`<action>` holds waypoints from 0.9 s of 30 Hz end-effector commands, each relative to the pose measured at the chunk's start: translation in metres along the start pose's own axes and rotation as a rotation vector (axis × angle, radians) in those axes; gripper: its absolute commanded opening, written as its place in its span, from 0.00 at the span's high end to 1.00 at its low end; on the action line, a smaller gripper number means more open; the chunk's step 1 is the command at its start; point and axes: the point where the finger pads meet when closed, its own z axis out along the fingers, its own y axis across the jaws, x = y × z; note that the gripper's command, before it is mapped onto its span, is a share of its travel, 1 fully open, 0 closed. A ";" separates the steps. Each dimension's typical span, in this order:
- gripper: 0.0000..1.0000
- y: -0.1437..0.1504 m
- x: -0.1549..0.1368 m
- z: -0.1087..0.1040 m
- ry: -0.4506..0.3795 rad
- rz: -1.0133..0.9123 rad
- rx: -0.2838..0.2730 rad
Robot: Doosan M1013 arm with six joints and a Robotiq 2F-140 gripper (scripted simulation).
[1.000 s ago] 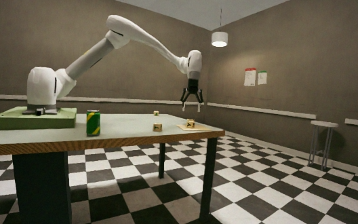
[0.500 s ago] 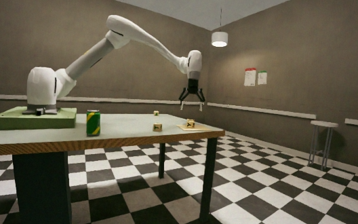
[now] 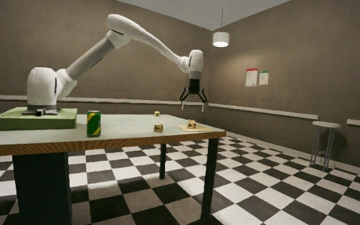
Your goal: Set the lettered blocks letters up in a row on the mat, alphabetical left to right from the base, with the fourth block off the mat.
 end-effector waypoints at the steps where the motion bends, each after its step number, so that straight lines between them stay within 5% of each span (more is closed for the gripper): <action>1: 0.00 -0.001 0.005 -0.002 0.002 0.139 0.004; 27: 0.00 -0.002 0.040 -0.008 0.001 1.009 0.004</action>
